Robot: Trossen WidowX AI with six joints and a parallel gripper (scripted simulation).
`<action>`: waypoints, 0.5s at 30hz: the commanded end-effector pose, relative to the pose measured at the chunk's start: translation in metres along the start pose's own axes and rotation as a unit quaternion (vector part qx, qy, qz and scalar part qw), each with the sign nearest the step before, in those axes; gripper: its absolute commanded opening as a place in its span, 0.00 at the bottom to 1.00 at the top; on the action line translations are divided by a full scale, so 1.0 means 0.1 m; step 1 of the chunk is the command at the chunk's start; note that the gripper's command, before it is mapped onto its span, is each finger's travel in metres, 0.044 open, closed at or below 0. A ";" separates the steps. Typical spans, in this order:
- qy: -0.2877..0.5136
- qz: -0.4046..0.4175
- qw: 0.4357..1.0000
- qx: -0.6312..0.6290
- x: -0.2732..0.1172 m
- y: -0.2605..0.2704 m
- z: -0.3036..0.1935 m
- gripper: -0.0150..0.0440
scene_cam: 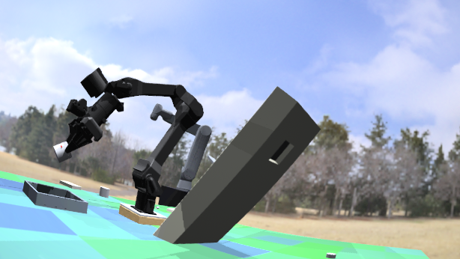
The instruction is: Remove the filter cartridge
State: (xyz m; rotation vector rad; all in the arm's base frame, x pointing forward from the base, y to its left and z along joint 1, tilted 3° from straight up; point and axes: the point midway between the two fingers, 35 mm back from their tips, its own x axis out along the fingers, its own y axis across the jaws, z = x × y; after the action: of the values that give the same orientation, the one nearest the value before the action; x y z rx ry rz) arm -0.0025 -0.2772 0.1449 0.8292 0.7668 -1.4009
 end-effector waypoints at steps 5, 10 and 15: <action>0.001 -0.026 0.998 0.049 0.18 -0.28 -0.17 0.25; 0.001 -0.026 0.998 0.049 0.28 -0.28 -0.21 0.25; 0.001 -0.026 0.998 0.049 0.49 -0.28 -0.31 0.25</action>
State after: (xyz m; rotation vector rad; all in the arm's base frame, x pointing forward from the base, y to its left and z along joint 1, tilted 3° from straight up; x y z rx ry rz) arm -0.0281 -0.2762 0.1018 0.8831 0.7274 -1.4893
